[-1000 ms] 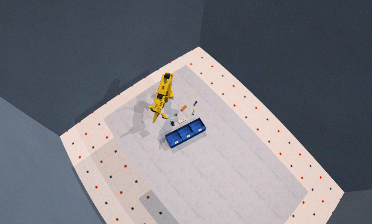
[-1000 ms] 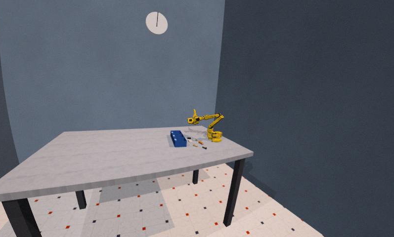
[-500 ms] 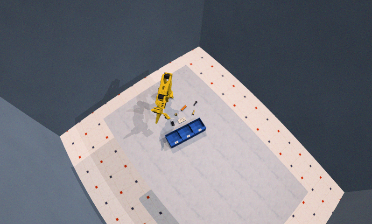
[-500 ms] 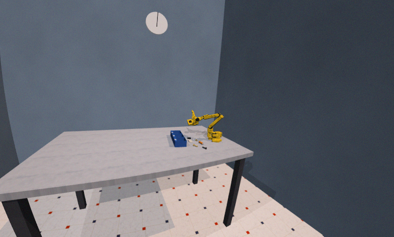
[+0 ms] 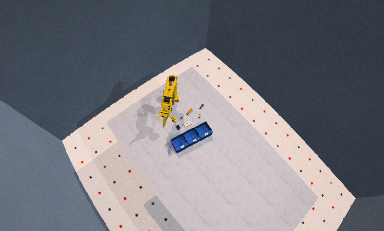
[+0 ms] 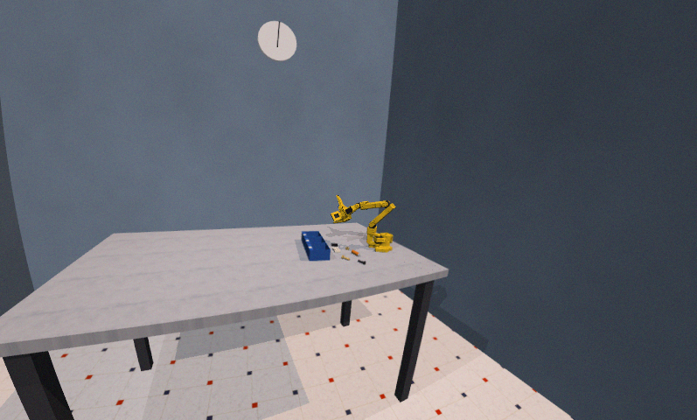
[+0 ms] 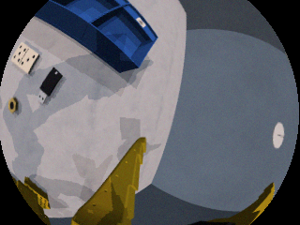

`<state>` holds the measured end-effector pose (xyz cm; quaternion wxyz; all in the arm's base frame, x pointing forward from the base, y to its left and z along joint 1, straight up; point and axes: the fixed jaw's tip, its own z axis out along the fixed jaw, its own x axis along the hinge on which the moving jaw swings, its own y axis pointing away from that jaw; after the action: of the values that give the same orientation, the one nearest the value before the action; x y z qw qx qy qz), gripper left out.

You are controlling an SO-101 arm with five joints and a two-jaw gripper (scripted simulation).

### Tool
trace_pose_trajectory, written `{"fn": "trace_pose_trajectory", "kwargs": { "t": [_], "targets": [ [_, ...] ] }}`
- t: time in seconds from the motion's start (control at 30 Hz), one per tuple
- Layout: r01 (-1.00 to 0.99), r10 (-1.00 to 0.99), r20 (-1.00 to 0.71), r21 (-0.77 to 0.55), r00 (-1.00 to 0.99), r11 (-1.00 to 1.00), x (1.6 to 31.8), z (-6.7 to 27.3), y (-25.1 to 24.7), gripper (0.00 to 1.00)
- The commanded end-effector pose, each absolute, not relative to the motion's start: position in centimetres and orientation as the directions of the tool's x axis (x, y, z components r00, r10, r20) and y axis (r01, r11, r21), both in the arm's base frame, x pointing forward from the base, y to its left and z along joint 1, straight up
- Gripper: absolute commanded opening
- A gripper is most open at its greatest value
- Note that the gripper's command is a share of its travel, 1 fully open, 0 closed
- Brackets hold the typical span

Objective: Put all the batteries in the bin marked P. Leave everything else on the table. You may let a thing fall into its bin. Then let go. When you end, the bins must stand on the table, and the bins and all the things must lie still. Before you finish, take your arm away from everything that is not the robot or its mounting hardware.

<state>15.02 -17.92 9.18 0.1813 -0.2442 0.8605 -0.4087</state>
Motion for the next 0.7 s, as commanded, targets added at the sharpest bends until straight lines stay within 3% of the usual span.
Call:
{"fn": "trace_pose_trajectory", "kwargs": {
  "t": [0.0, 0.07, 0.67],
  "targets": [
    [-0.278, -0.592, -0.105, -0.809, -0.799, 0.518, 15.7, 10.7, -18.0, 1.00],
    [-0.287, -0.580, -0.108, -0.787, -0.807, 0.547, 15.2, 9.5, -17.7, 1.00],
    [-0.406, -0.627, -0.078, -0.699, -0.775, 0.589, 15.3, 9.4, -16.0, 1.00]
  ]
}}
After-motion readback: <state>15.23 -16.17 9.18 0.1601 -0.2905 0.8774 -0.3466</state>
